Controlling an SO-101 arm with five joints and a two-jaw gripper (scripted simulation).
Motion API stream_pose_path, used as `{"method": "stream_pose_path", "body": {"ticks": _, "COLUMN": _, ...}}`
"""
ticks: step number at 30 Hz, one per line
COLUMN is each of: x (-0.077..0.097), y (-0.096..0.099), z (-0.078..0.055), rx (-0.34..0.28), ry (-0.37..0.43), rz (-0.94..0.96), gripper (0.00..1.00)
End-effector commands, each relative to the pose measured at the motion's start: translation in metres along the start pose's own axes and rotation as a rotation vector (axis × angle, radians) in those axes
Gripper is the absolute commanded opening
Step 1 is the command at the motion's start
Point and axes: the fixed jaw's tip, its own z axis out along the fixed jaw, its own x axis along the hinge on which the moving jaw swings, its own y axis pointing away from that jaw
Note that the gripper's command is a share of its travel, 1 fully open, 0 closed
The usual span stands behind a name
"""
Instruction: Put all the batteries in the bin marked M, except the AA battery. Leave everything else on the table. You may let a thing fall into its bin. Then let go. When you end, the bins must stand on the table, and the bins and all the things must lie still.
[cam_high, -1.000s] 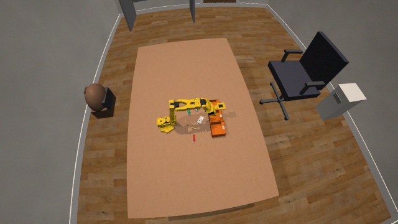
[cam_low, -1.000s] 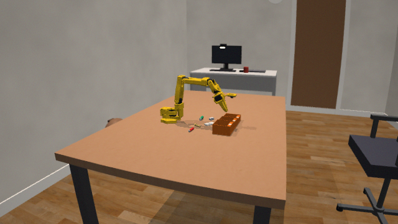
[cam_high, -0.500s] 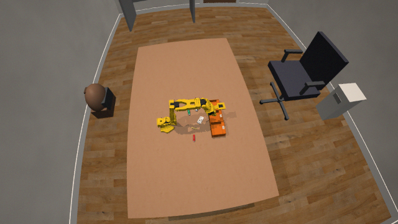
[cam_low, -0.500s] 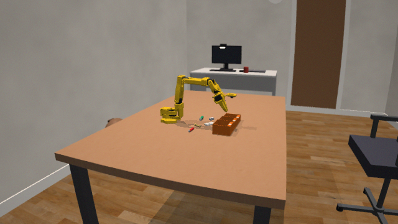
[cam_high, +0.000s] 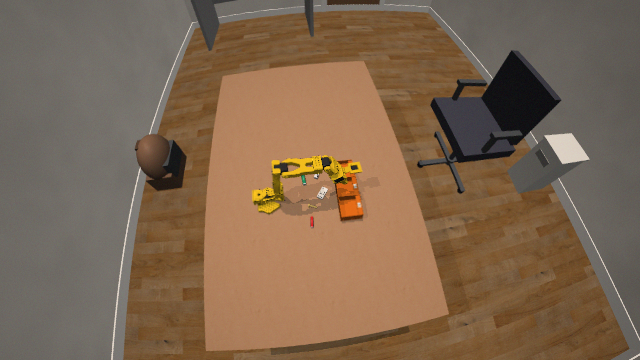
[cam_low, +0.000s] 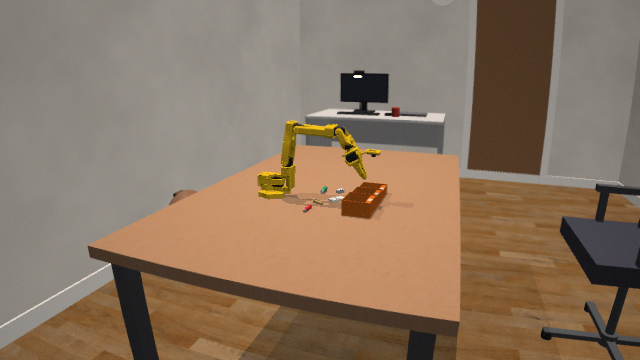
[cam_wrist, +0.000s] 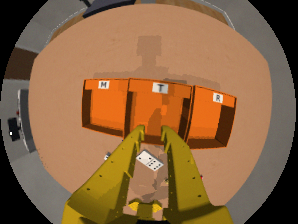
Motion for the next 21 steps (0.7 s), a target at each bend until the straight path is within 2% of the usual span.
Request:
{"method": "stream_pose_path", "body": {"ticks": 1, "x": -0.014, "y": 0.015, "z": -0.009, "rx": -0.026, "ry": -0.071, "rz": -0.035, "gripper": 0.07}}
{"method": "stream_pose_path", "body": {"ticks": 3, "x": -0.014, "y": 0.015, "z": -0.009, "rx": -0.026, "ry": -0.071, "rz": -0.035, "gripper": 0.07}}
{"method": "stream_pose_path", "body": {"ticks": 15, "x": -0.014, "y": 0.068, "z": -0.005, "rx": -0.119, "ry": -0.073, "rz": -0.183, "gripper": 0.07}}
{"method": "stream_pose_path", "body": {"ticks": 21, "x": -0.014, "y": 0.076, "z": -0.005, "rx": -0.132, "ry": -0.073, "rz": -0.203, "gripper": 0.07}}
